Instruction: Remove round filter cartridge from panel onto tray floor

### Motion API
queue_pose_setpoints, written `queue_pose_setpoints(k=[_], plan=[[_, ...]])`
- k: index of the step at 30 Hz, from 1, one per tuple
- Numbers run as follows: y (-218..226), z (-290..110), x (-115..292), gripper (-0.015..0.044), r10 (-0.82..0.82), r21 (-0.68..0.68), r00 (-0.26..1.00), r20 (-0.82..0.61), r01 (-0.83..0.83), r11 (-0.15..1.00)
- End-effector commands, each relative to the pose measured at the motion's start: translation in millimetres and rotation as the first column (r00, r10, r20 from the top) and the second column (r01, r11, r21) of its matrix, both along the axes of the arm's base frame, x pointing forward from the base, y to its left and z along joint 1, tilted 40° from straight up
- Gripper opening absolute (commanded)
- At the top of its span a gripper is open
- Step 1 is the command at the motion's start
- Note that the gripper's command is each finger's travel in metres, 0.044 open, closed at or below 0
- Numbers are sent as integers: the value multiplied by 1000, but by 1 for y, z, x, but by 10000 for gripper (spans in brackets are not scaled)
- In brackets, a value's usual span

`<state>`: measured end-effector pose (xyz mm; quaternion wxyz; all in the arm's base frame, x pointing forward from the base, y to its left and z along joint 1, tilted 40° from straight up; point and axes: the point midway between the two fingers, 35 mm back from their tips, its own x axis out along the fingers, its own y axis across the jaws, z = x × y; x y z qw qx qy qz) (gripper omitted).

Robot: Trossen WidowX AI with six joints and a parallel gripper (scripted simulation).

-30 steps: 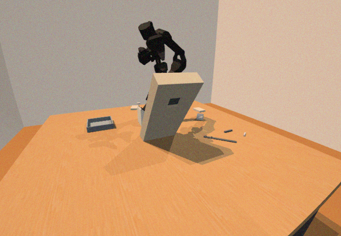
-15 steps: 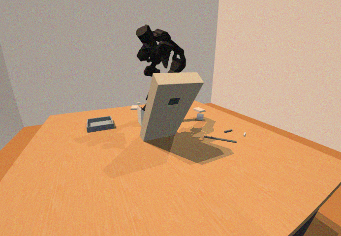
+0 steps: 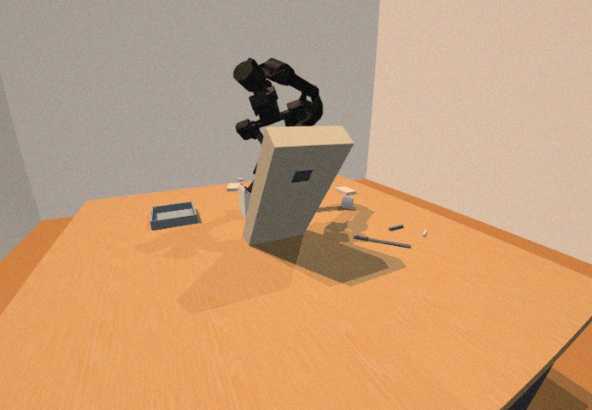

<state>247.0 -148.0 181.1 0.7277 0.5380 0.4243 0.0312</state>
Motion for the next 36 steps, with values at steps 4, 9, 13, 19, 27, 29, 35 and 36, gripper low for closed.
queue_pose_setpoints(k=[4,9,13,19,27,29,35,36], plan=[[26,-31,-17,305,490,-369,864,119,-420,829],[26,-31,-17,305,490,-369,864,119,-420,829],[26,-32,-16,305,490,-369,864,119,-420,829],[31,-38,-11,305,490,-370,864,117,-420,829],[38,-47,-4,305,490,-371,864,117,-419,829],[40,-49,-2,305,490,-371,864,117,-419,829],[46,-55,2,305,490,-371,864,118,-419,829],[47,-56,3,305,490,-371,864,118,-419,829]])
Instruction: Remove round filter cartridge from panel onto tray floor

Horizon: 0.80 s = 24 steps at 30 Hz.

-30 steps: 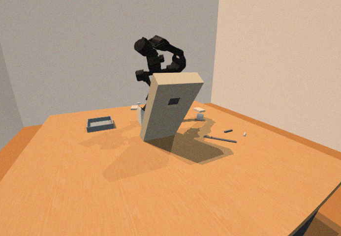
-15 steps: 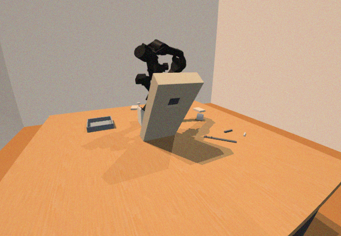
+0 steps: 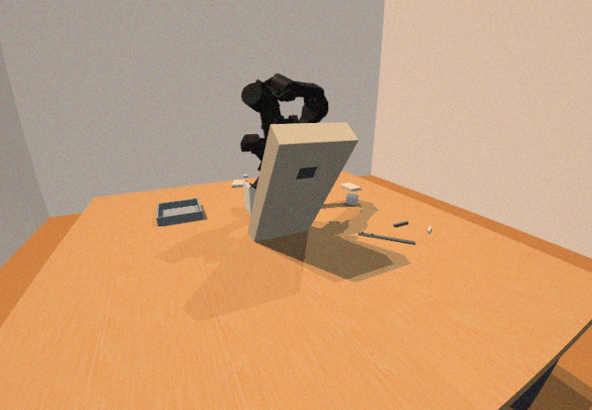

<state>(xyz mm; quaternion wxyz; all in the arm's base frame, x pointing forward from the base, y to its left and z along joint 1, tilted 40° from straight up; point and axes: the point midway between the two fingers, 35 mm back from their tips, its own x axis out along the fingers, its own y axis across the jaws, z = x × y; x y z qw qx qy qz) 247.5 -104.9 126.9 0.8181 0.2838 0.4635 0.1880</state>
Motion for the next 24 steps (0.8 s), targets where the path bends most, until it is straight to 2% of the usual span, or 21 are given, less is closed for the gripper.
queue_pose_setpoints(k=[1,8,10,20,24], plan=[[5,-3,3,305,-1,1,1000,6,1,1000],[11,-9,8,305,-1,3,1000,8,1,1000],[8,-8,6,252,1,2,1000,1,-1,1000],[8,-8,6,186,1,2,1000,1,-1,1000],[8,-7,6,81,1,2,1000,1,-1,1000]])
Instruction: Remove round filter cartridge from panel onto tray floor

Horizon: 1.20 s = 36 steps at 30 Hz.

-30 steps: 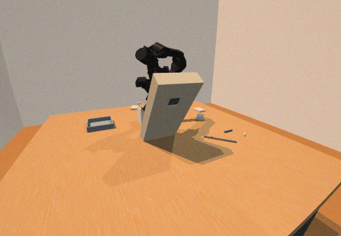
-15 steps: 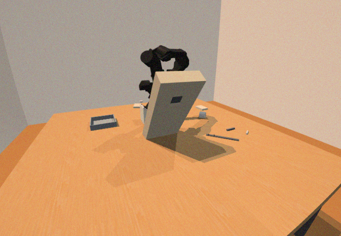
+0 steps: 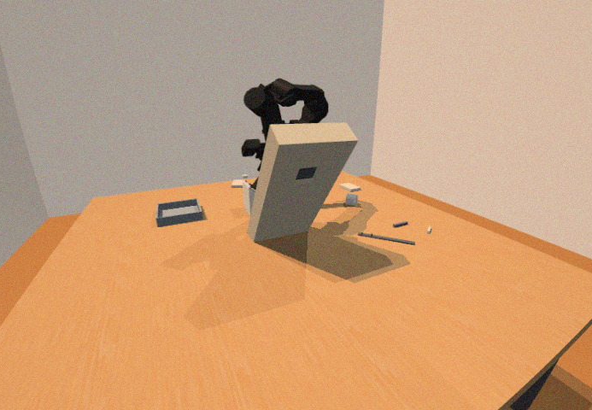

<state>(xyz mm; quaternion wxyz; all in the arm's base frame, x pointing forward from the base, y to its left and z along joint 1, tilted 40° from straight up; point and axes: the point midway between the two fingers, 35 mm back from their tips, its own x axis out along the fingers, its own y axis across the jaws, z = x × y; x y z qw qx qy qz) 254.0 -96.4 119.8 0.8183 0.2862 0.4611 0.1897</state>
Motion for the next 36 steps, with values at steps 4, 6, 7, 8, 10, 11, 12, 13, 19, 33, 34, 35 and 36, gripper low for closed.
queue_pose_setpoints(k=[4,6,7,8,10,11,12,13,19,33,34,35,36], plan=[[-7,8,7,0,1,-2,1000,-1,-1,1000],[-10,13,11,0,0,-1,1000,0,0,1000],[-11,15,13,0,0,-1,1000,0,0,1000],[-12,15,12,0,0,-1,1000,0,0,1000],[-17,20,10,0,-5,-4,1000,0,5,1000],[-21,23,8,0,-8,-6,1000,1,8,1000],[-24,26,6,0,-12,-8,1000,1,12,1000],[-28,30,3,0,-15,-10,1000,1,15,1000],[-47,52,-12,0,-35,-20,999,4,35,999],[-82,60,-25,0,-40,-23,999,5,40,999],[-85,57,-25,0,-37,-22,999,4,37,999],[-88,53,-24,0,-34,-21,999,4,34,999],[-92,50,-23,0,-32,-20,999,3,32,999]])
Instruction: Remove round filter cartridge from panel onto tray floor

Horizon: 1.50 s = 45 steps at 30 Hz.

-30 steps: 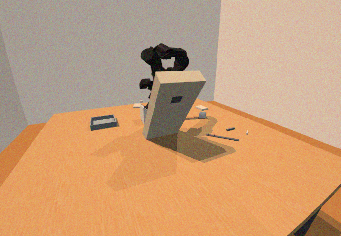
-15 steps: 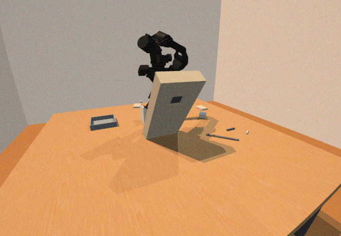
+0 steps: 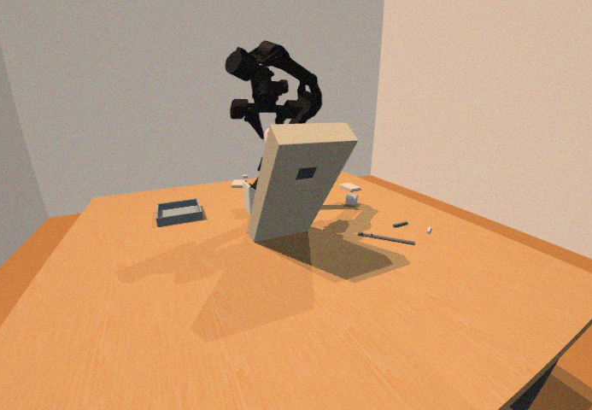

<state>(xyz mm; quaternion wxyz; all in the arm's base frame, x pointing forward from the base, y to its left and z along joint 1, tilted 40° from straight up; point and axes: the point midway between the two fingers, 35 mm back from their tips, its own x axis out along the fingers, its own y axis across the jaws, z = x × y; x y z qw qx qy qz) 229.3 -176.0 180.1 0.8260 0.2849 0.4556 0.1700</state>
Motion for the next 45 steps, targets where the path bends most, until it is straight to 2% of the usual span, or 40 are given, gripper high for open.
queue_pose_setpoints(k=[1,11,13,21,29,39,45], plan=[[-15,-13,2,0,8,4,1000,-3,-8,1000],[-45,-48,7,0,35,16,999,-7,-35,999],[-37,-40,6,0,27,17,1000,-13,-27,999],[-70,-79,-21,0,-170,5,958,-230,176,984],[-105,-118,-55,0,-401,-68,809,-430,414,908],[-144,-160,-105,0,-653,-229,487,-580,672,705],[-146,-163,-109,0,-667,-241,461,-585,686,687]])
